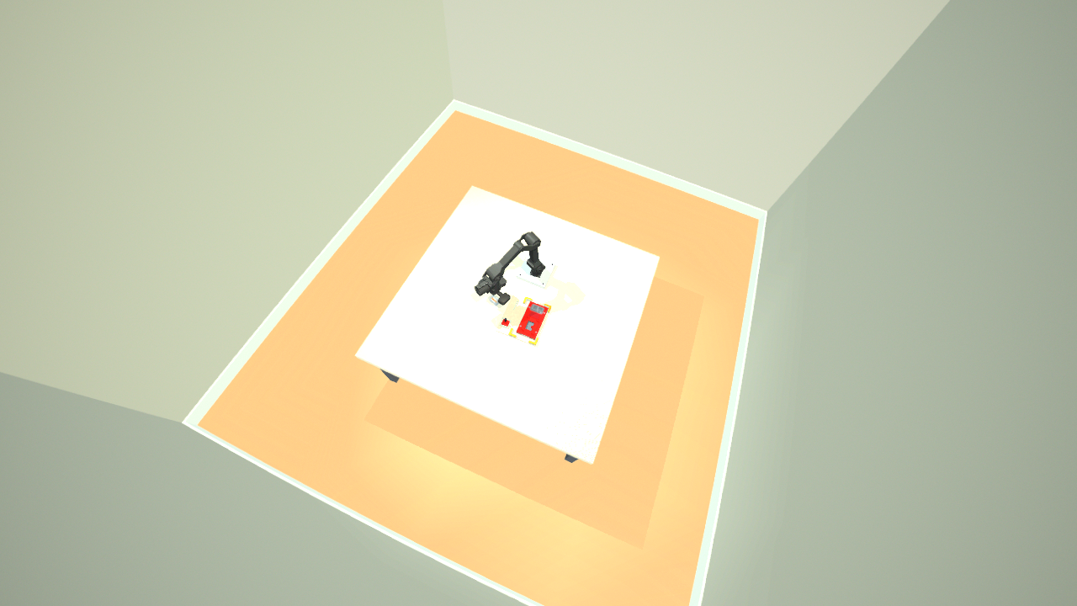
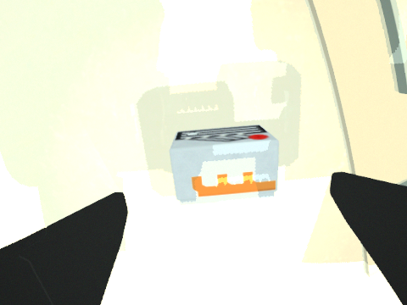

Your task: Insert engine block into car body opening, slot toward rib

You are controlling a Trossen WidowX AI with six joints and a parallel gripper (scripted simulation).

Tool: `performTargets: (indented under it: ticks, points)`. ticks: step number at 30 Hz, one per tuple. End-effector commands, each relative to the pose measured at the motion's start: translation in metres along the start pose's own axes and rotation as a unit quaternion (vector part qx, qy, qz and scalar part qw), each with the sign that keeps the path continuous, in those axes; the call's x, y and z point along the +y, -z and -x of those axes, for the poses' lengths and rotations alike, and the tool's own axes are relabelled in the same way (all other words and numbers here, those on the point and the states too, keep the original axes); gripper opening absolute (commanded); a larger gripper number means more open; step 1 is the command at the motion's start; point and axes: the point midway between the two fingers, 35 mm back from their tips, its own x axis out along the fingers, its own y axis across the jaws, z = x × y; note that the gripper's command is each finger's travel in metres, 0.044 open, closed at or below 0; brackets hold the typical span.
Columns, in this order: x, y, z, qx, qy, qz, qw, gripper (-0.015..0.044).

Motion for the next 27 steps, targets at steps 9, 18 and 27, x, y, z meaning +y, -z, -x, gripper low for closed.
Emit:
performTargets:
  ticks: [9, 18, 27]
  points:
    - [0.000, -0.002, -0.022, -0.003, 0.002, -0.001, 1.000, 0.0440]
    - [0.000, -0.002, -0.036, -0.003, 0.002, -0.001, 1.000, 0.0440]
    - [0.000, -0.002, -0.036, -0.003, 0.002, -0.001, 1.000, 0.0230]
